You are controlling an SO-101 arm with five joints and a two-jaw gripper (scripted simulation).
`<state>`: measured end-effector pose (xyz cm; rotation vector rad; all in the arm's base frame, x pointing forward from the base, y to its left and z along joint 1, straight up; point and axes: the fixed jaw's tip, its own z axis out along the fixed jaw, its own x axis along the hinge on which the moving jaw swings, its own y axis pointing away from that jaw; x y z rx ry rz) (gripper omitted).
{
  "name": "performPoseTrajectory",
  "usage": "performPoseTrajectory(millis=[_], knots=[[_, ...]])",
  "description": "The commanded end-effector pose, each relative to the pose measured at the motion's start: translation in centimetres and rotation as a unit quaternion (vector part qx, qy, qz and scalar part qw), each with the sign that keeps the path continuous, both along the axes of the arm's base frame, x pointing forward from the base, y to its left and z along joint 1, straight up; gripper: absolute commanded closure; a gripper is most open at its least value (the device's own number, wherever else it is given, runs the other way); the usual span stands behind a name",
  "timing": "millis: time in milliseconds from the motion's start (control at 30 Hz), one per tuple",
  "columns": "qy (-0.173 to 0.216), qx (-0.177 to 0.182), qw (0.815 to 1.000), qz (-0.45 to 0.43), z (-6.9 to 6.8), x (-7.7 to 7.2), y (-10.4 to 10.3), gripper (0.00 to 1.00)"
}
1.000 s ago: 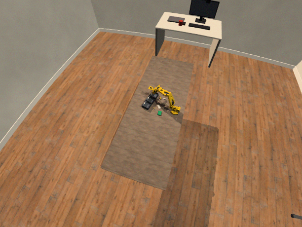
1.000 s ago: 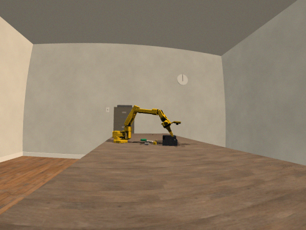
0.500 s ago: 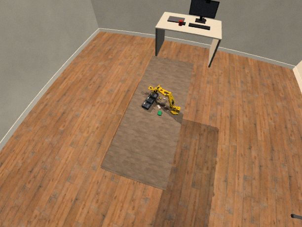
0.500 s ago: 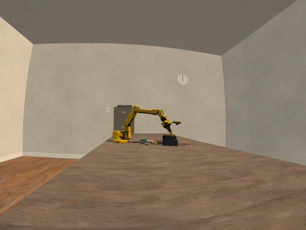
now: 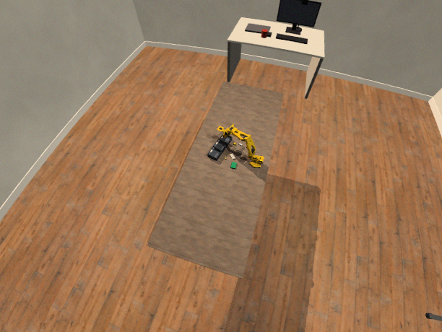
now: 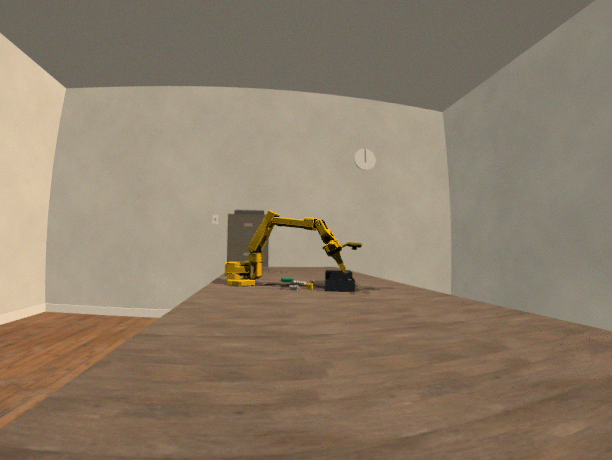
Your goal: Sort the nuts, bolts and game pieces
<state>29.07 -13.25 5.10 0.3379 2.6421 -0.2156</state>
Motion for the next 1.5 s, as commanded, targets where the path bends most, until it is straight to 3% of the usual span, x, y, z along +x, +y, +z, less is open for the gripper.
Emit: performPoseTrajectory(millis=[0,633,900,1300,1467], knots=[[-0.03,-0.017,0.999,-0.001,1.5,0.6,-0.6,0.0],[-0.031,-0.016,0.999,-0.001,1.5,0.7,-0.5,0.0],[-0.045,-0.009,0.999,-0.001,1.7,1.1,0.7,0.0],[-0.102,0.035,0.994,-0.001,2.6,2.3,6.1,0.0],[-0.111,0.043,0.993,-0.001,2.8,2.3,7.0,0.0]])
